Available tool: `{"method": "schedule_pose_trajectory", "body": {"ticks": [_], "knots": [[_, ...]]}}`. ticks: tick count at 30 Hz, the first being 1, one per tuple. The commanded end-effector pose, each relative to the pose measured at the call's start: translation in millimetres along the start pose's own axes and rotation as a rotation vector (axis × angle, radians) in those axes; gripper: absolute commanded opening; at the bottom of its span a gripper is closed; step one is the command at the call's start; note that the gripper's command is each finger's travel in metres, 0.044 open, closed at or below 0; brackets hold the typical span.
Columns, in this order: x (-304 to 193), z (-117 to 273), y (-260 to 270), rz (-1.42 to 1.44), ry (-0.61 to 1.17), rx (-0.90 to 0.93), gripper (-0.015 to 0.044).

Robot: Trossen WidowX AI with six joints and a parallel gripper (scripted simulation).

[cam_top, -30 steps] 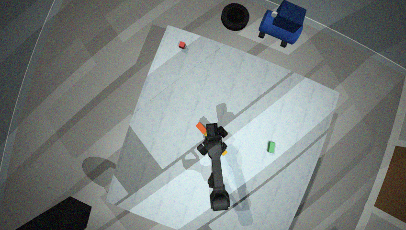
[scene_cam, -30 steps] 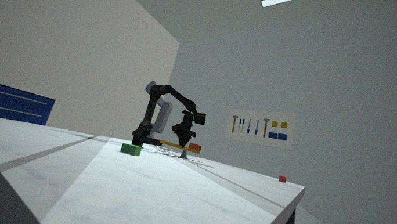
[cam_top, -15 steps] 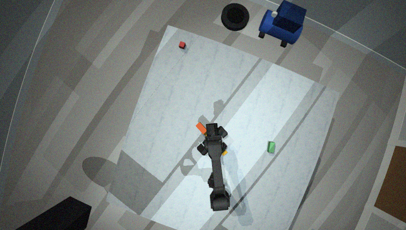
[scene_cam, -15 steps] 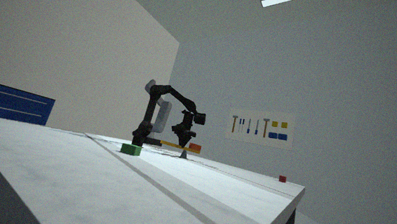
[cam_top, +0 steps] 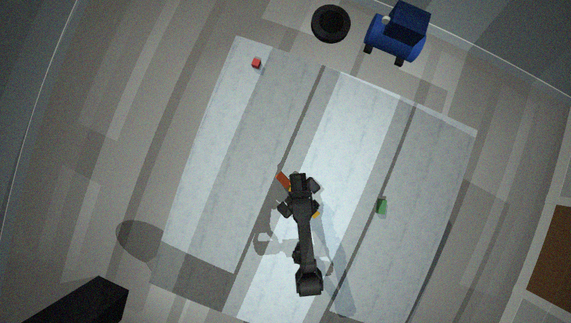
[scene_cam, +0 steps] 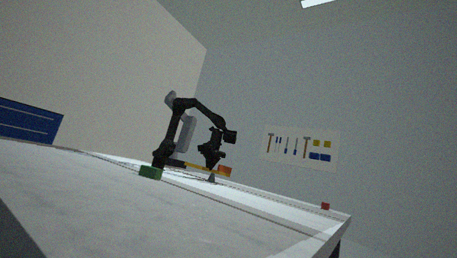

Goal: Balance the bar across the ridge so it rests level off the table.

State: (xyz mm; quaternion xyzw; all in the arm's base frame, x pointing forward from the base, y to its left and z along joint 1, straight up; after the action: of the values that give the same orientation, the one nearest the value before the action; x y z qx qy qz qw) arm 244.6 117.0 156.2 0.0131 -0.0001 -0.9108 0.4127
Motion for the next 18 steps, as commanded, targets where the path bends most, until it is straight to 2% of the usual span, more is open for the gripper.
{"method": "schedule_pose_trajectory", "body": {"ticks": [1,18], "knots": [[0.3,-2.2,-0.2,-0.003,-0.001,-0.001,0.0000],[0.6,-3.7,-0.3,-0.003,-0.001,-0.001,0.0000]]}}
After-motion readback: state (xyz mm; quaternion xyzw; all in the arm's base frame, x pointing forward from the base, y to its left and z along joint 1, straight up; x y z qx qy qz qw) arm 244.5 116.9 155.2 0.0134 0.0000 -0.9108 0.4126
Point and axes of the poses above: the point midway between the two fingers, 35 mm back from their tips, its own z axis back along the fingers, its own y axis across the jaws, x = y × z, the point moved 6 cm from there along z, back along the fingers, and after that the axes turned 14 degrees about -z, right-handed, at the moved point
